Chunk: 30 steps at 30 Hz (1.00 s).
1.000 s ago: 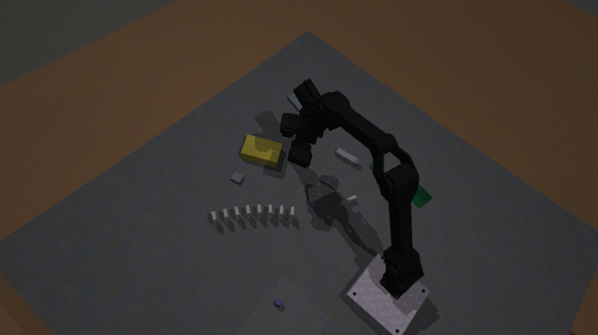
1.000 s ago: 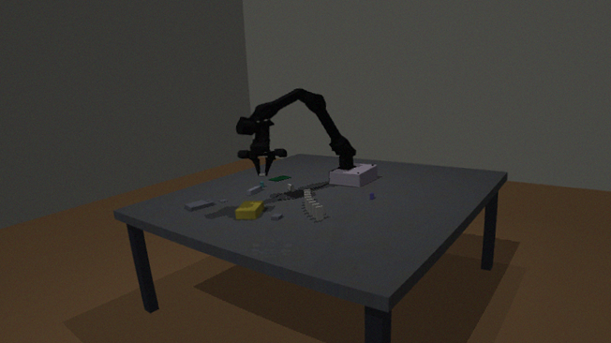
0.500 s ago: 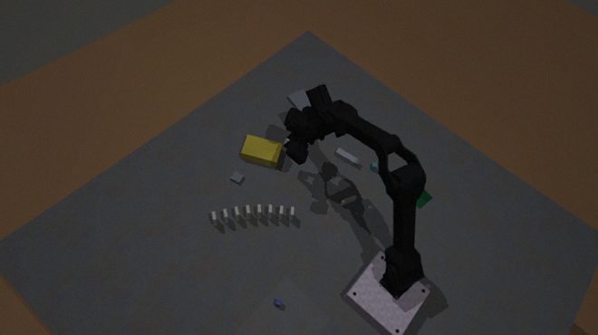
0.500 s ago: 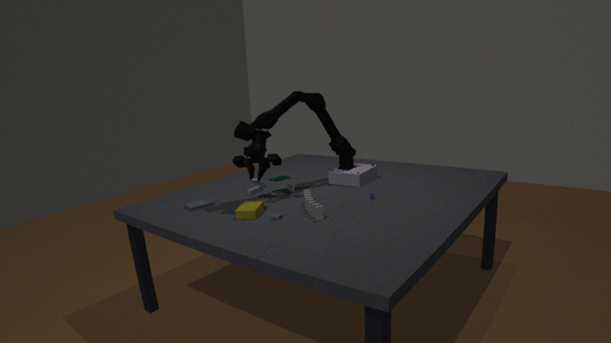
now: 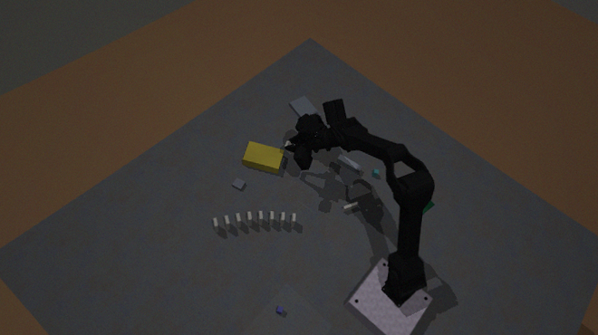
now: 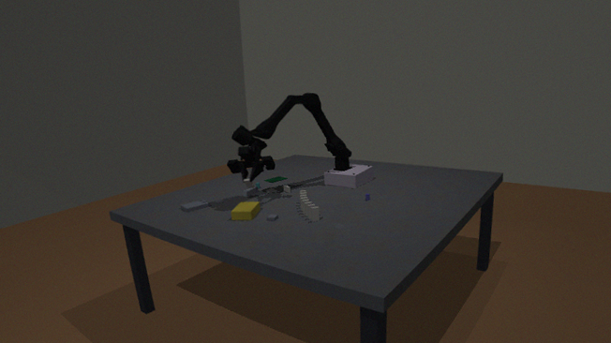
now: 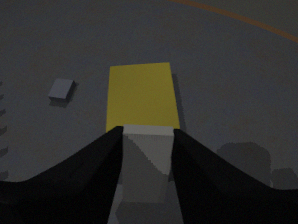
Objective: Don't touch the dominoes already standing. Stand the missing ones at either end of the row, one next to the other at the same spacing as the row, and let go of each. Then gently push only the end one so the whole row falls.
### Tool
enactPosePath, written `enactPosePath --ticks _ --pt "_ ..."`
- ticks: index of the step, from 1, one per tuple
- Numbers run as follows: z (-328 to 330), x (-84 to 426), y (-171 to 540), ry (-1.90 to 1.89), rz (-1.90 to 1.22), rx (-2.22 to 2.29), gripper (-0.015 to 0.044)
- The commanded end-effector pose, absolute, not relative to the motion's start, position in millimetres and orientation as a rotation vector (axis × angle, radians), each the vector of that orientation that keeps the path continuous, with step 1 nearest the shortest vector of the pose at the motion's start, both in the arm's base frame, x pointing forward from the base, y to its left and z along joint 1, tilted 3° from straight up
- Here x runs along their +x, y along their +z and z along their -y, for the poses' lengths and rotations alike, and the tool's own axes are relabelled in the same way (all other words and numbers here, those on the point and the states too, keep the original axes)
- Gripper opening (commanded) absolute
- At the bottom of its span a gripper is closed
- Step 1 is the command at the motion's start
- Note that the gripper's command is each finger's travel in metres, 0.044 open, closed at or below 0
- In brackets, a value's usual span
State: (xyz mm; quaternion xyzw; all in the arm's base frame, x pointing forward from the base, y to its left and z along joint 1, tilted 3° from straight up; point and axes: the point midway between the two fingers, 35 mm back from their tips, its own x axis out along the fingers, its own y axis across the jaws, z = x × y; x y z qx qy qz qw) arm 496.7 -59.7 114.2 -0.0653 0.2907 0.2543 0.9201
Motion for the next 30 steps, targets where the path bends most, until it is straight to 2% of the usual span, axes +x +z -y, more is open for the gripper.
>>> enactPosePath --ticks 1,15,30 --pt "62.1 493.9 119.3 0.537 -0.520 -0.111 0.0107" --pt "67.0 470.7 124.3 0.612 -0.297 -0.062 0.0107" --pt "63.4 423.5 129.8 0.726 -0.099 -0.064 0.0107"
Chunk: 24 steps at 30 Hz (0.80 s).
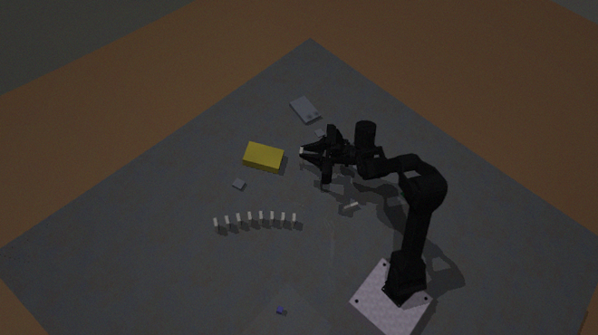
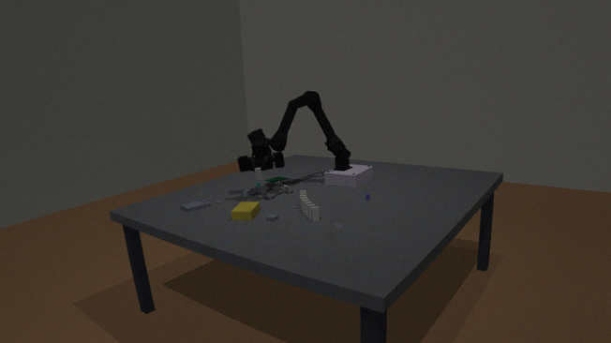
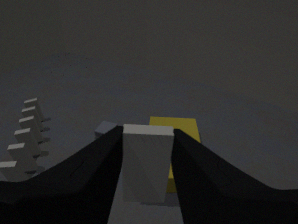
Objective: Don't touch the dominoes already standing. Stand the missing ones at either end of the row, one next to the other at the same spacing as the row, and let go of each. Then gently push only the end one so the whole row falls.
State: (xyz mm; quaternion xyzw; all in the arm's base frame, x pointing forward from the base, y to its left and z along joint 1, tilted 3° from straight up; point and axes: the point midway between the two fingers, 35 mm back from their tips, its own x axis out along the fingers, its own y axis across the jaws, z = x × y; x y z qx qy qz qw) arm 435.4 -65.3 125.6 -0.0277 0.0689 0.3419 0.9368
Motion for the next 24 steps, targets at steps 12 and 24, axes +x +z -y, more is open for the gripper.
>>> enactPosePath --ticks 12,24 --pt "57.6 392.9 131.2 0.792 -0.021 -0.085 0.0107" --pt "57.6 392.9 131.2 0.792 -0.021 -0.085 0.0107"
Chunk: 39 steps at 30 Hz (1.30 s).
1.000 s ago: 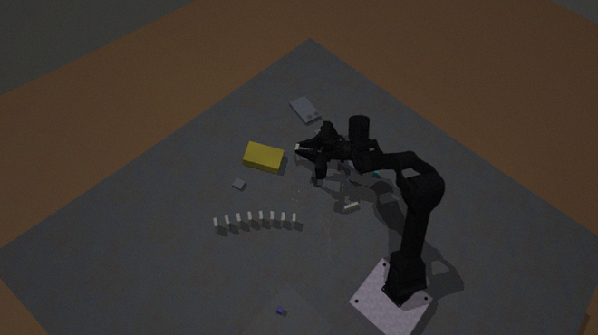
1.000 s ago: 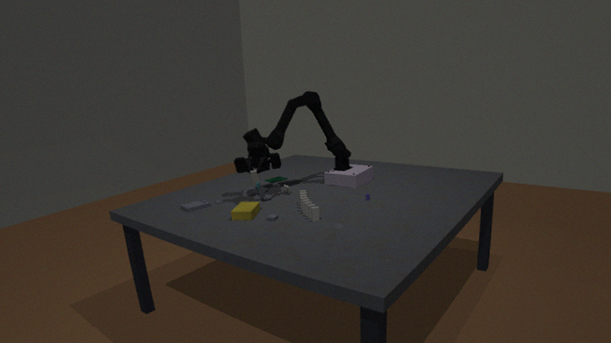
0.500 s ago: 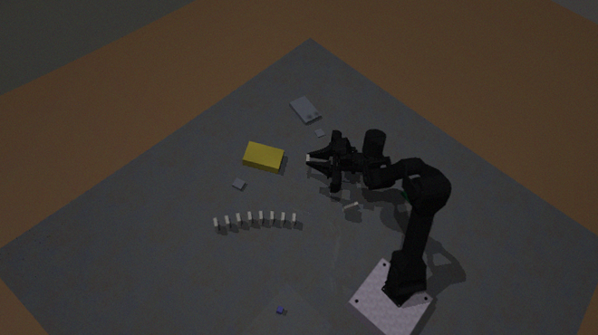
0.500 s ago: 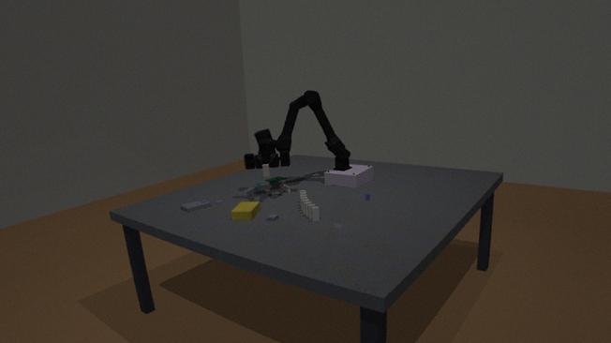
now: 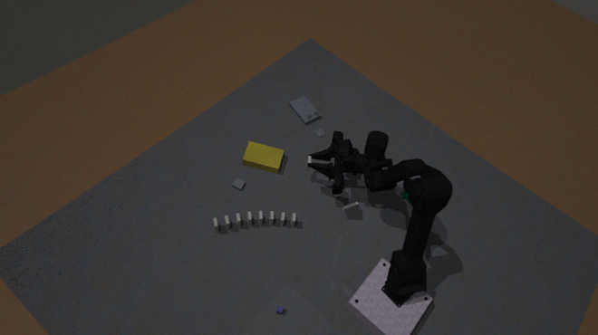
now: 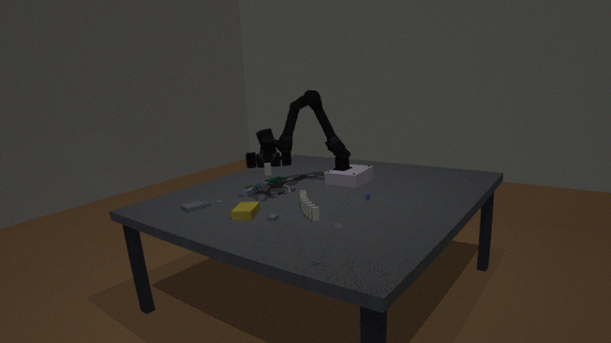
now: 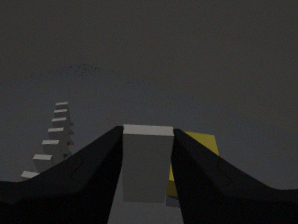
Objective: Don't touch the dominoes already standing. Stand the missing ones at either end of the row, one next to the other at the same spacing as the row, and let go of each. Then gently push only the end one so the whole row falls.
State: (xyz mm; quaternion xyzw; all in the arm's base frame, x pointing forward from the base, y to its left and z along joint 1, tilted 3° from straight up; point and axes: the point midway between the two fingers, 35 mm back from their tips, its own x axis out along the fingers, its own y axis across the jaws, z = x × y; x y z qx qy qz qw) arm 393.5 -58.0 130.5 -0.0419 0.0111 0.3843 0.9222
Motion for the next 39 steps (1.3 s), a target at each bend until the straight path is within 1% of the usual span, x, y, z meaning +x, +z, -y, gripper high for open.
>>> enactPosePath --ticks 1,5,34,39 --pt "57.6 392.9 131.2 0.792 -0.021 -0.085 0.0107" --pt "58.0 394.5 126.2 0.792 -0.022 -0.085 0.0107" --pt "54.2 406.2 25.1 0.789 -0.023 -0.085 0.0107" --pt "53.5 405.8 19.9 0.789 -0.023 -0.085 0.0107"
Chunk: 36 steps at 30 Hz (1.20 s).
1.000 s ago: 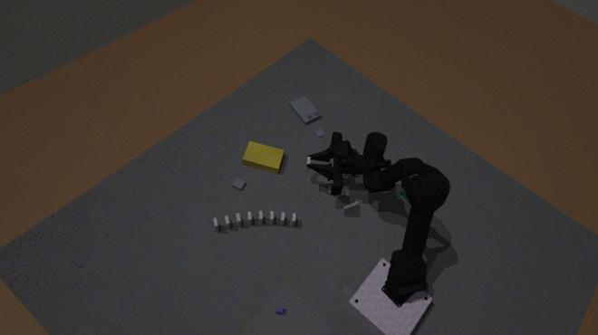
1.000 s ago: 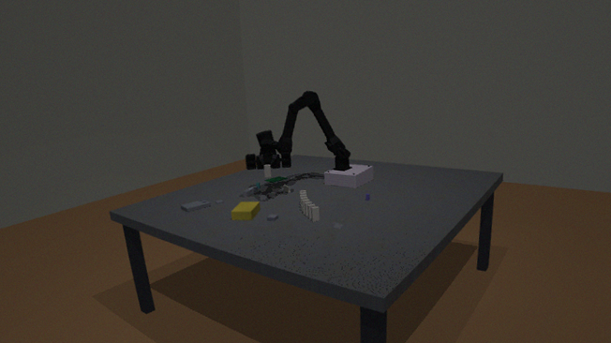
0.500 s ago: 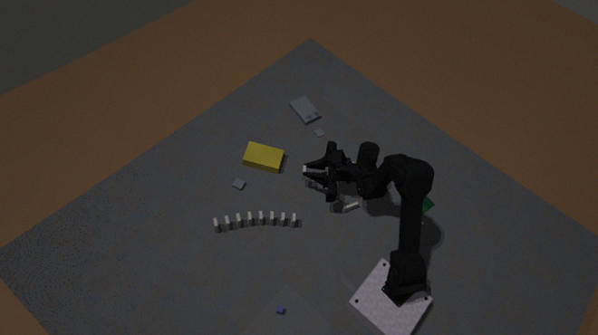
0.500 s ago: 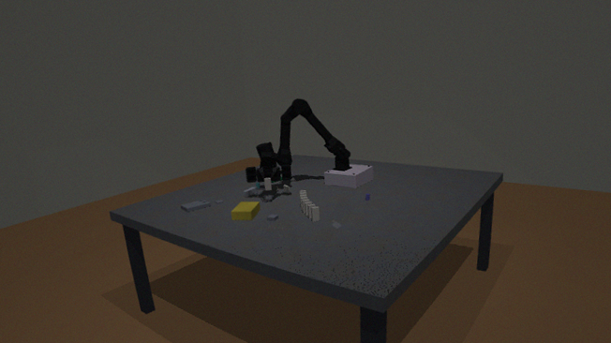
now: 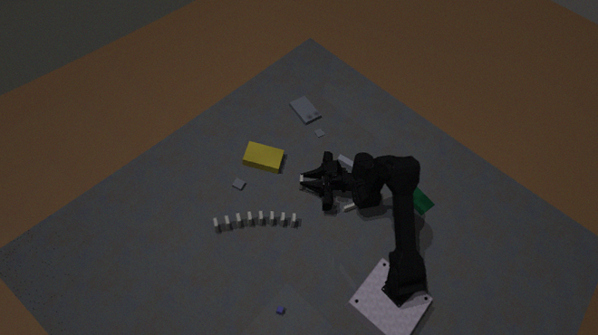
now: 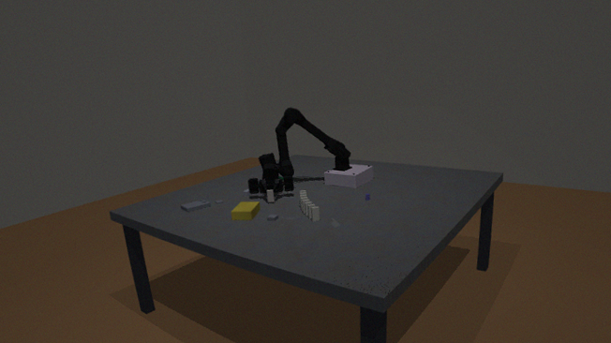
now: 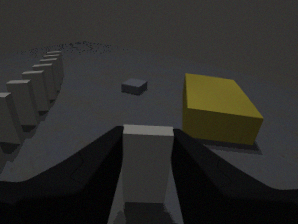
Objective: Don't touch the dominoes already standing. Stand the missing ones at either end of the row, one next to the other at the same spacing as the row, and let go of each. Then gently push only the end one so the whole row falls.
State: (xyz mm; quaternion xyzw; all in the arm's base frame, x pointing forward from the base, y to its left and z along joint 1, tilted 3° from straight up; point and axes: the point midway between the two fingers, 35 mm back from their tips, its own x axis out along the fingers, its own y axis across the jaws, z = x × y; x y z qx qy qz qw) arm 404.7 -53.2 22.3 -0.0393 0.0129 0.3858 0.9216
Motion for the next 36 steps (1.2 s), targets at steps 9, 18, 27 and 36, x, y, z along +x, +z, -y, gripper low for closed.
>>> enactPosePath --ticks 9,18,27,36 --pt "53.5 405.8 19.9 0.789 -0.023 -0.085 0.0133" --pt "53.5 405.8 19.9 0.789 -0.023 -0.085 0.0370" --pt "53.5 405.0 45.3 0.791 -0.022 -0.086 0.0440" --pt "55.8 422.3 68.5 0.748 -0.071 -0.072 0.0440"
